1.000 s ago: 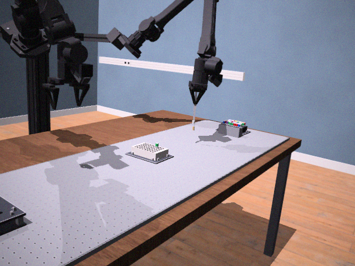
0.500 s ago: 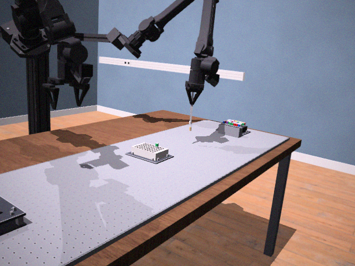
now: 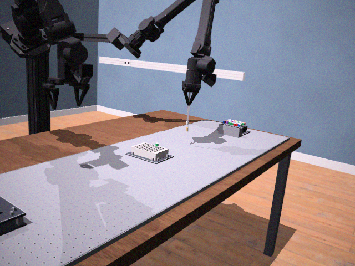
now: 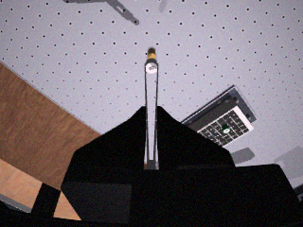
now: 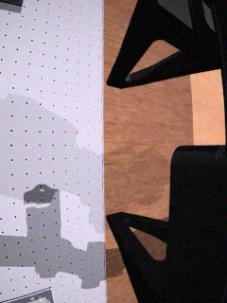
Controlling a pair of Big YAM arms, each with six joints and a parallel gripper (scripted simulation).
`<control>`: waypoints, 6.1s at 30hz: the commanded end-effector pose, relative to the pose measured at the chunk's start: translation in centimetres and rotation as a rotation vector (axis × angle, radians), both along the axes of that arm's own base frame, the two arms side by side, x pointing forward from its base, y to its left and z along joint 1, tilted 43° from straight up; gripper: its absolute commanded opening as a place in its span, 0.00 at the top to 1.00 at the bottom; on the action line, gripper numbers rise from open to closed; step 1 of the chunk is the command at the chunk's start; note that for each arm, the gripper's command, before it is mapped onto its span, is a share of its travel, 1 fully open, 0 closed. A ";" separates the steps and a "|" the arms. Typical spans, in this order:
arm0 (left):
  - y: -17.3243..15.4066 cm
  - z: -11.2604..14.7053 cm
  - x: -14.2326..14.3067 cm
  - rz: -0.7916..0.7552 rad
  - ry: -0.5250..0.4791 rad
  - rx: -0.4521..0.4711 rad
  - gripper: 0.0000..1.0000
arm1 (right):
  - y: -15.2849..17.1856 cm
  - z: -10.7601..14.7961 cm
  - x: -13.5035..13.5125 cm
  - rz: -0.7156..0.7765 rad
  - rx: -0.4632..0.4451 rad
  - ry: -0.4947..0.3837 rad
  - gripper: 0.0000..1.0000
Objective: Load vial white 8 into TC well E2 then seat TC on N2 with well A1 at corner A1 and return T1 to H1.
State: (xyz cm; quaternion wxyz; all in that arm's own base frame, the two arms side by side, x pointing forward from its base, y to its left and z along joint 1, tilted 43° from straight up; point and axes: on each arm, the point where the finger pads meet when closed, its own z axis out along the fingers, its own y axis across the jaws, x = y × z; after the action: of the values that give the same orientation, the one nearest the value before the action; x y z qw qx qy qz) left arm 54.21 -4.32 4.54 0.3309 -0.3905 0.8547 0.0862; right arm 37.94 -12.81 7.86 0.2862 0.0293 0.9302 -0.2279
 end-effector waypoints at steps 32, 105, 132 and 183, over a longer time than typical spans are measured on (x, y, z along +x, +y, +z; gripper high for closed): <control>-4.8 -3.4 0.5 0.009 0.011 -0.001 0.91 | 0.1 0.5 0.4 0.014 -0.008 -0.009 0.00; -14.7 -8.7 0.3 -0.002 0.010 0.001 0.91 | 0.1 0.5 0.4 0.014 -0.008 -0.009 0.00; -17.3 -10.8 0.8 0.017 0.007 0.002 0.91 | 0.1 0.5 0.4 0.014 -0.008 -0.009 0.00; -21.8 -15.1 -0.1 0.022 0.033 0.023 0.91 | 0.1 0.5 0.4 0.014 -0.008 -0.009 0.00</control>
State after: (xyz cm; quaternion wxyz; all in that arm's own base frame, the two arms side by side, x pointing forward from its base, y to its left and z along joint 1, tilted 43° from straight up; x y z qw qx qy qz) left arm 54.32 -26.96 -9.17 0.3263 -0.3916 0.8552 0.0934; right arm 37.94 -12.81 7.86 0.2862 0.0293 0.9302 -0.2279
